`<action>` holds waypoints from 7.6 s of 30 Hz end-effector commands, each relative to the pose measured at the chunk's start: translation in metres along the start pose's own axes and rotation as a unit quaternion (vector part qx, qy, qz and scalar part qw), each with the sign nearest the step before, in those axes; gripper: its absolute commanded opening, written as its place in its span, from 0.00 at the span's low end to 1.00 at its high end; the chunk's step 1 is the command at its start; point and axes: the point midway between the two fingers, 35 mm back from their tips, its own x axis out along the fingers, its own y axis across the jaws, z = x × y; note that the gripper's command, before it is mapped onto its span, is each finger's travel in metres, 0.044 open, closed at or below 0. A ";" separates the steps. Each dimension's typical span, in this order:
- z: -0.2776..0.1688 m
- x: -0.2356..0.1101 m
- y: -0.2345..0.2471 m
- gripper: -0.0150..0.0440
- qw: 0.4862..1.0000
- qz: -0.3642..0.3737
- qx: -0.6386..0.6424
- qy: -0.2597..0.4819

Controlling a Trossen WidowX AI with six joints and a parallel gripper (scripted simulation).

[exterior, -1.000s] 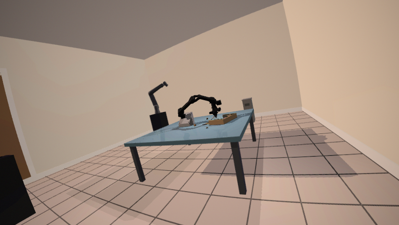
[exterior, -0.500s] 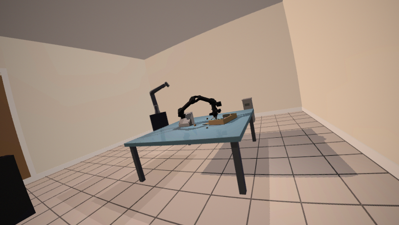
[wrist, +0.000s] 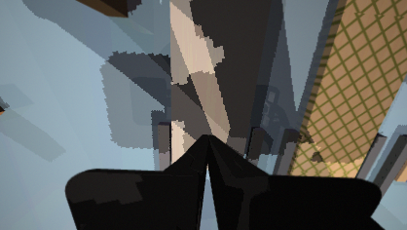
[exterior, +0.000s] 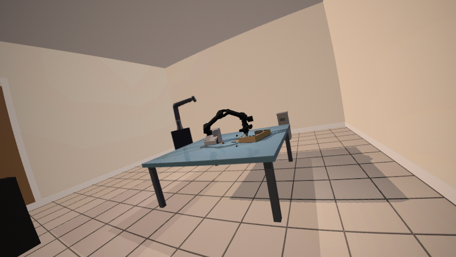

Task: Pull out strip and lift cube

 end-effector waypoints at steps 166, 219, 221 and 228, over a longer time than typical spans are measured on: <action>-0.145 0.010 0.004 0.25 1.000 -0.001 -0.004 0.001; -0.187 0.010 0.004 0.25 1.000 -0.001 -0.005 0.002; -0.187 0.010 0.004 0.25 1.000 -0.001 -0.005 0.002; -0.187 0.010 0.004 0.25 1.000 -0.001 -0.005 0.002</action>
